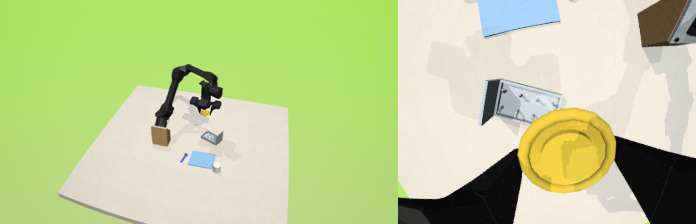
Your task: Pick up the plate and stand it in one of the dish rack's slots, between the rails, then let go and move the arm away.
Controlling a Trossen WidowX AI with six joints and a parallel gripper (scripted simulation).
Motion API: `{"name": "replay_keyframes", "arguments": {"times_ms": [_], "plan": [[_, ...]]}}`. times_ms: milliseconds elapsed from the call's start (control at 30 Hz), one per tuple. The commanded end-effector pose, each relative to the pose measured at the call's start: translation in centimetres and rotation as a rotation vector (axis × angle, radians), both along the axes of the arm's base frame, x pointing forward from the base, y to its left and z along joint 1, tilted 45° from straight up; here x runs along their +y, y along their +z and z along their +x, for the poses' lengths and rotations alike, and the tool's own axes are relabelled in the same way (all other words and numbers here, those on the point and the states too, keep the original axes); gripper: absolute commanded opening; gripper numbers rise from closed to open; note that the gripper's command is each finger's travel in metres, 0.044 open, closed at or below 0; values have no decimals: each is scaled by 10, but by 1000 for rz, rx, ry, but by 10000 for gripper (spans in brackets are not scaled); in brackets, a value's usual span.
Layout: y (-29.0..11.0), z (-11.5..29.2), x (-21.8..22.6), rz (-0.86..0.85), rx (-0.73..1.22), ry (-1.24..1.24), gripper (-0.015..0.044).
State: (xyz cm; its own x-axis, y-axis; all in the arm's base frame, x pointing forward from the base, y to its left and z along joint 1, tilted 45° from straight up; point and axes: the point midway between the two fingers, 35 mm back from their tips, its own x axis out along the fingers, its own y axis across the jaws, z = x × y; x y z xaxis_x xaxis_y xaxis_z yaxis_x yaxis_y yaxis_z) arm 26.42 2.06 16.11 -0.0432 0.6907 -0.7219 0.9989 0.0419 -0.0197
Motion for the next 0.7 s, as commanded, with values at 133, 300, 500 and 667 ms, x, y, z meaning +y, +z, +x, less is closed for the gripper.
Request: {"name": "replay_keyframes", "arguments": {"times_ms": [133,300,500,667], "plan": [[16,-30,25,3,193,-192,0],[22,-43,34,2,277,-274,0],[21,-43,35,-2,276,-271,0],[5,-47,39,-96,261,-209,0]]}}
